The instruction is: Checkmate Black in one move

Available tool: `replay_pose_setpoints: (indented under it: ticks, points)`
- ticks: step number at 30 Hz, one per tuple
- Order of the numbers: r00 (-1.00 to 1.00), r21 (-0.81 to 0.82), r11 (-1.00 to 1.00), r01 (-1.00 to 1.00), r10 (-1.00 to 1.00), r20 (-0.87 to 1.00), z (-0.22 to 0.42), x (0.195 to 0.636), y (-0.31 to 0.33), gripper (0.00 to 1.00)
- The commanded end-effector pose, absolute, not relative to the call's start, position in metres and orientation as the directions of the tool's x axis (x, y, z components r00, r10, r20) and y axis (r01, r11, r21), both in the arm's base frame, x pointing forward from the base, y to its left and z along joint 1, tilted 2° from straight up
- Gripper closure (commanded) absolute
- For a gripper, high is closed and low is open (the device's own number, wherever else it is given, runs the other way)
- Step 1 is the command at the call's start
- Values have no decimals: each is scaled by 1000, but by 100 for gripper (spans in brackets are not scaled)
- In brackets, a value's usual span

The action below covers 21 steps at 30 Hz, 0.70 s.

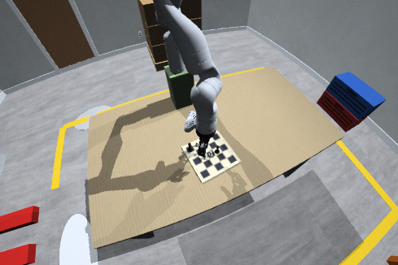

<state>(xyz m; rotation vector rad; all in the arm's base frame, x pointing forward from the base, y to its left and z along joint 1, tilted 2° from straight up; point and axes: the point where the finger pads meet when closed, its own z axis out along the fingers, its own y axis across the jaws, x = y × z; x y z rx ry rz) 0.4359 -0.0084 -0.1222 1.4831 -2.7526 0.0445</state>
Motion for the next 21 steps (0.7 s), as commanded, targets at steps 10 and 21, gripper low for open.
replay_pose_setpoints:
  ticks: [10,21]
  points:
    - [-543,-19,542,-840,-840,24,-122,437,-9,63]
    - [-543,-19,542,-840,-840,24,-122,437,-9,63]
